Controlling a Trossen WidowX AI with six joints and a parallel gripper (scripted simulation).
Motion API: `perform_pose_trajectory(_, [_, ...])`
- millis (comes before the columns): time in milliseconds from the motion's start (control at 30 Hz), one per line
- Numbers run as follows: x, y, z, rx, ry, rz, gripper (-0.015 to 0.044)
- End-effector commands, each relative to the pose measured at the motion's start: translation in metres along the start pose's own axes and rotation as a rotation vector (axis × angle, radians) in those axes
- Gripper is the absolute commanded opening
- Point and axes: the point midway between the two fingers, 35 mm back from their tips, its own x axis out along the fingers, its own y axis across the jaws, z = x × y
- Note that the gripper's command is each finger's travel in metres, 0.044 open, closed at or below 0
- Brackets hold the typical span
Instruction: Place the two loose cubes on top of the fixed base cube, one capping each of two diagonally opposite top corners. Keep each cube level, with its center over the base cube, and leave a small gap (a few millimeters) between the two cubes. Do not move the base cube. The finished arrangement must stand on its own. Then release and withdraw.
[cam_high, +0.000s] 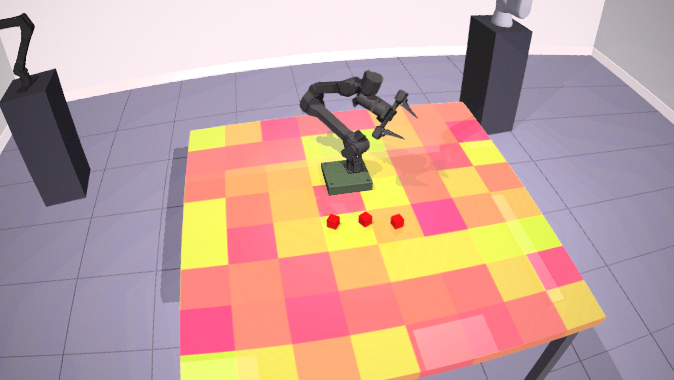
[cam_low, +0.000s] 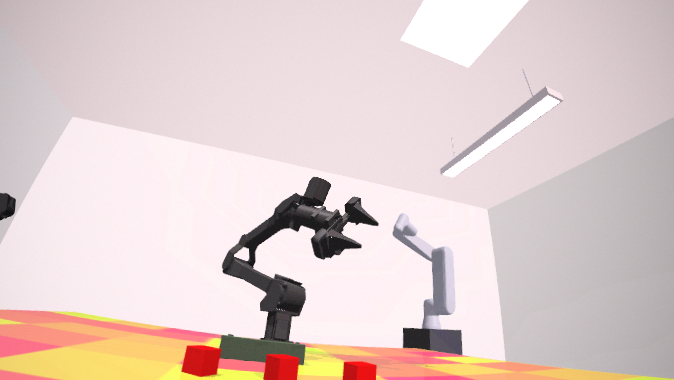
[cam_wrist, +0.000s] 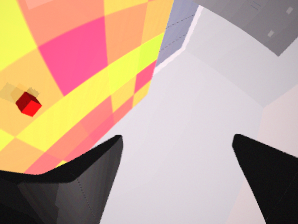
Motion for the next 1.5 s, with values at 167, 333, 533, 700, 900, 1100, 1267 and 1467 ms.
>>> perform_pose_trajectory(167, [0.01, 0.016, -0.02, 0.138, 0.037, 0.147, 0.0265])
perform_pose_trajectory(333, [0.018, 0.036, -0.043, 0.298, 0.087, 0.303, 0.0265])
perform_pose_trajectory(533, [0.023, 0.065, -0.069, 0.5, 0.156, 0.48, 0.0265])
perform_pose_trajectory(700, [0.022, 0.093, -0.09, 0.674, 0.221, 0.621, 0.0265])
perform_pose_trajectory(900, [0.016, 0.129, -0.113, 0.889, 0.304, 0.78, 0.0265])
perform_pose_trajectory(1100, [0.004, 0.168, -0.131, 1.109, 0.392, 0.93, 0.0265])
perform_pose_trajectory(1267, [-0.011, 0.202, -0.141, 1.295, 0.466, 1.048, 0.0265])
perform_pose_trajectory(1467, [-0.033, 0.244, -0.148, 1.521, 0.553, 1.183, 0.0265])
